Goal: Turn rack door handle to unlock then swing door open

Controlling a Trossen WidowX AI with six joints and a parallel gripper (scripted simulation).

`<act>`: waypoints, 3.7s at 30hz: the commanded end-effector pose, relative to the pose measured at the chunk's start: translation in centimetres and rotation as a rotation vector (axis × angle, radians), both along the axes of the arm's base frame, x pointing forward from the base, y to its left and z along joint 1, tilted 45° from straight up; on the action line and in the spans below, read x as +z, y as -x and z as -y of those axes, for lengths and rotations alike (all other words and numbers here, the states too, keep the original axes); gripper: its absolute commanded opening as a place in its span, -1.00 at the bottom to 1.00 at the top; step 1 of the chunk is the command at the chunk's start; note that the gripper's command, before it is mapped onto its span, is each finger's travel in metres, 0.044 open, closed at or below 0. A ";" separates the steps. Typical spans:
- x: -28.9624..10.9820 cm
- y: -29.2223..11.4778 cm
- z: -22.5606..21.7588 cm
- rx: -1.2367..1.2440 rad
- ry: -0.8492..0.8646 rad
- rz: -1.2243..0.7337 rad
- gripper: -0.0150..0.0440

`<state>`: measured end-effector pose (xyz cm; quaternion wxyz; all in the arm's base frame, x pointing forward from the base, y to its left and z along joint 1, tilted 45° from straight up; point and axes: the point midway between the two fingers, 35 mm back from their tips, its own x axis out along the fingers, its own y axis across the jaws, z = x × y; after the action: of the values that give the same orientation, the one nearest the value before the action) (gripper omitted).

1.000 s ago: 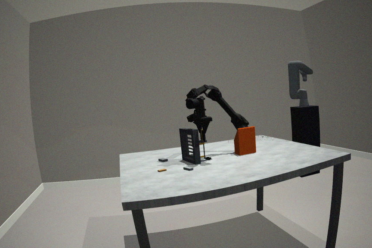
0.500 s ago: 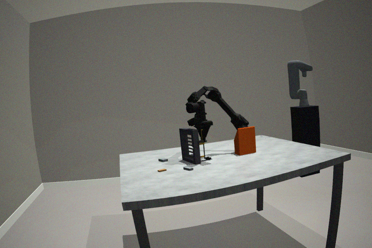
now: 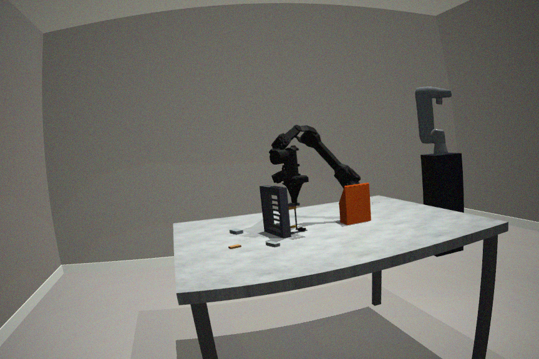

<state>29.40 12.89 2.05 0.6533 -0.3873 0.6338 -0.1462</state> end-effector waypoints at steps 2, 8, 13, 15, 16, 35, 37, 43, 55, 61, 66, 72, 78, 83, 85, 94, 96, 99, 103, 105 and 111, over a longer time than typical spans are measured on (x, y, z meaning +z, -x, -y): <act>0.0 0.0 0.0 0.003 -0.002 0.001 -0.34; 0.0 0.0 0.0 0.003 -0.002 0.001 -0.43; 0.0 0.0 0.0 0.090 0.017 -0.082 -0.43; 0.0 0.0 0.0 0.161 0.032 -0.149 -0.43; 0.0 0.0 0.0 0.196 0.040 -0.183 -0.43; 0.0 0.0 0.0 0.866 0.186 -0.821 -0.43; 0.0 0.0 0.0 0.936 0.201 -0.888 -0.43; 0.0 0.0 0.0 1.147 0.247 -1.090 -0.43; 0.0 0.0 0.0 1.376 0.297 -1.307 -0.43; 0.0 0.0 0.0 1.376 0.297 -1.307 0.01; 0.0 0.0 0.0 1.376 0.297 -1.307 0.46; 0.0 0.0 0.0 1.252 0.270 -1.189 0.49; 0.0 0.0 0.0 1.040 0.224 -0.987 0.49; 0.0 0.0 0.0 0.863 0.185 -0.818 0.49; 0.0 0.0 0.0 0.792 0.170 -0.750 0.49; 0.0 0.0 0.0 0.473 0.100 -0.446 0.49; 0.0 0.0 0.0 0.402 0.085 -0.379 0.49; 0.0 0.0 0.0 0.296 0.062 -0.277 0.49; 0.0 0.0 0.0 0.154 0.031 -0.142 0.49; 0.0 0.0 0.0 0.083 0.016 -0.075 0.49; 0.0 0.0 0.0 -0.130 -0.031 0.128 0.49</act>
<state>29.38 12.90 2.05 0.6666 -0.3636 0.6289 -0.1671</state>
